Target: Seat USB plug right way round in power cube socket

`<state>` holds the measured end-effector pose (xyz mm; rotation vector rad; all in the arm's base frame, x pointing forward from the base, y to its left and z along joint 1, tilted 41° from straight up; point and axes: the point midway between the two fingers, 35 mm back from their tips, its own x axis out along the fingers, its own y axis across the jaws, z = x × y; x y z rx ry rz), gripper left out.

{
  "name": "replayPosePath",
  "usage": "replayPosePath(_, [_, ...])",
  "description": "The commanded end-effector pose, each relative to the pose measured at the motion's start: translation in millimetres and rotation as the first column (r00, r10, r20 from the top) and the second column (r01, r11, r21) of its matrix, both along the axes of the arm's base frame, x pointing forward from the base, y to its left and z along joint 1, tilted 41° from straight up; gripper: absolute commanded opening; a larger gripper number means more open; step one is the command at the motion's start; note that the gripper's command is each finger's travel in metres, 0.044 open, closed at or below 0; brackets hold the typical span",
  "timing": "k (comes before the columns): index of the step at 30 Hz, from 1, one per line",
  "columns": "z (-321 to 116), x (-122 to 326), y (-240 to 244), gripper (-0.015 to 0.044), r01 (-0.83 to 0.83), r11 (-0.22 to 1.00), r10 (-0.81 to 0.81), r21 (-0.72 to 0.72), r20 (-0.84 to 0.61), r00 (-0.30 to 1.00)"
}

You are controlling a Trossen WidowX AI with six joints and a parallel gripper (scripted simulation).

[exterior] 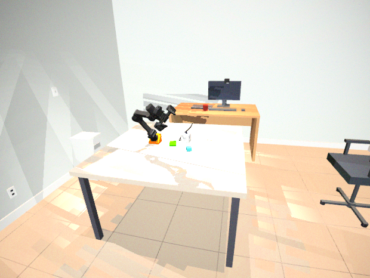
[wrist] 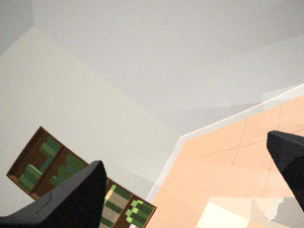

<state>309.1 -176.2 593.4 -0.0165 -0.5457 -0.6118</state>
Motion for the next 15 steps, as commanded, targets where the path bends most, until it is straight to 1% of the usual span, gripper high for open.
replayPosePath(1, [-52, 54, 14, 0.0440, -0.056, 0.998, 0.061, 0.031, -0.197, 0.979])
replayPosePath(5, [-102, 97, 31, 0.0440, -0.091, 0.994, 0.107, 0.060, -0.388, 0.915])
replayPosePath(8, [-143, 122, 48, 0.0440, -0.126, 0.989, 0.150, 0.081, -0.524, 0.839])
replayPosePath(12, [-201, 147, 74, 0.0440, -0.172, 0.979, 0.197, 0.107, -0.687, 0.699])
replayPosePath(15, [-243, 162, 98, 0.0440, -0.200, 0.973, 0.212, 0.116, -0.795, 0.569])
